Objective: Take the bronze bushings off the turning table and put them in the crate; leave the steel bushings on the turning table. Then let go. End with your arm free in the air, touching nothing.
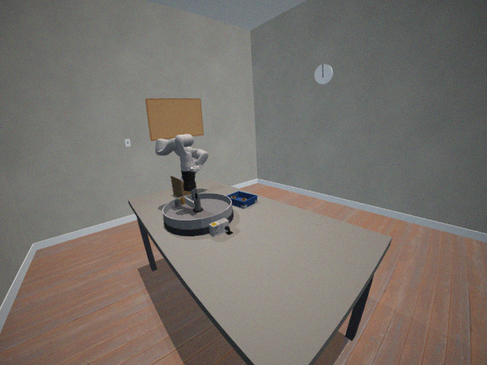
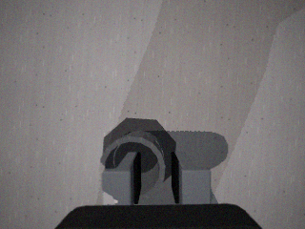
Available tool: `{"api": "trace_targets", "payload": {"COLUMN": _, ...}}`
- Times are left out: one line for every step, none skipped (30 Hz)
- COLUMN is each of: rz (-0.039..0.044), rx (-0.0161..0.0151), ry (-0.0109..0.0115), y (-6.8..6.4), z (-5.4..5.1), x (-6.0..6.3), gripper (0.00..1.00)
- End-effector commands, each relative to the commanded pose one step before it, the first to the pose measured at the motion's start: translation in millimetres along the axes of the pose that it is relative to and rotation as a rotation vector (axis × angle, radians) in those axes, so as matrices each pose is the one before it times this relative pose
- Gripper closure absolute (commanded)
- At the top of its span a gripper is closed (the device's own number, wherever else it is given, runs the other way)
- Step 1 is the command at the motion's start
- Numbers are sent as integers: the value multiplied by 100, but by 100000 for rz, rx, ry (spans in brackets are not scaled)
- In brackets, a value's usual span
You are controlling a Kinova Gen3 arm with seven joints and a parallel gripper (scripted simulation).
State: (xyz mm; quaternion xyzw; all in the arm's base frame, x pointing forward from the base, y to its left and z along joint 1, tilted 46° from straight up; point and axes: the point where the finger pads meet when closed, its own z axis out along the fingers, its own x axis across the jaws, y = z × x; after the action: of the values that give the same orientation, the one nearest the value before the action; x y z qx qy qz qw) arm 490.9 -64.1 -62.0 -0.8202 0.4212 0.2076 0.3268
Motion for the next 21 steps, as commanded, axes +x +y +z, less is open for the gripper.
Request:
{"api": "trace_targets", "payload": {"rz": 10, "rx": 103, "ry": 207, "y": -20, "z": -132, "x": 37, "gripper": 53}}
{"api": "trace_targets", "payload": {"rz": 3, "rx": 3, "ry": -3, "y": 1, "z": -109, "x": 0, "gripper": 53}}
{"api": "trace_targets", "payload": {"rz": 0, "rx": 0, "ry": 0, "y": 0, "z": -110, "x": 0, "gripper": 53}}
{"api": "trace_targets", "payload": {"rz": 0, "rx": 0, "ry": 0, "y": 0, "z": -110, "x": 0, "gripper": 53}}
{"api": "trace_targets", "payload": {"rz": 0, "rx": 0, "ry": 0, "y": 0, "z": -110, "x": 0, "gripper": 53}}
{"api": "trace_targets", "payload": {"rz": 0, "rx": 0, "ry": 0, "y": 0, "z": -110, "x": 0, "gripper": 53}}
{"api": "trace_targets", "payload": {"rz": 0, "rx": 0, "ry": 0, "y": 0, "z": 0, "x": 0, "gripper": 53}}
{"api": "trace_targets", "payload": {"rz": 0, "rx": 0, "ry": 0, "y": 0, "z": 0, "x": 0, "gripper": 53}}
{"api": "trace_targets", "payload": {"rz": 0, "rx": 0, "ry": 0, "y": 0, "z": 0, "x": 0, "gripper": 53}}
{"api": "trace_targets", "payload": {"rz": 0, "rx": 0, "ry": 0, "y": 0, "z": 0, "x": 0, "gripper": 53}}
{"api": "trace_targets", "payload": {"rz": 0, "rx": 0, "ry": 0, "y": 0, "z": 0, "x": 0, "gripper": 53}}
{"api": "trace_targets", "payload": {"rz": 0, "rx": 0, "ry": 0, "y": 0, "z": 0, "x": 0, "gripper": 53}}
{"api": "trace_targets", "payload": {"rz": 0, "rx": 0, "ry": 0, "y": 0, "z": 0, "x": 0, "gripper": 53}}
{"api": "trace_targets", "payload": {"rz": 0, "rx": 0, "ry": 0, "y": 0, "z": 0, "x": 0, "gripper": 53}}
{"api": "trace_targets", "payload": {"rz": 0, "rx": 0, "ry": 0, "y": 0, "z": 0, "x": 0, "gripper": 53}}
{"api": "trace_targets", "payload": {"rz": 0, "rx": 0, "ry": 0, "y": 0, "z": 0, "x": 0, "gripper": 53}}
{"api": "trace_targets", "payload": {"rz": 0, "rx": 0, "ry": 0, "y": 0, "z": 0, "x": 0, "gripper": 53}}
{"api": "trace_targets", "payload": {"rz": 0, "rx": 0, "ry": 0, "y": 0, "z": 0, "x": 0, "gripper": 53}}
{"api": "trace_targets", "payload": {"rz": 3, "rx": 3, "ry": -3, "y": 1, "z": -109, "x": 0, "gripper": 53}}
{"api": "trace_targets", "payload": {"rz": 0, "rx": 0, "ry": 0, "y": 0, "z": -110, "x": 0, "gripper": 53}}
{"api": "trace_targets", "payload": {"rz": 0, "rx": 0, "ry": 0, "y": 0, "z": -110, "x": 0, "gripper": 53}}
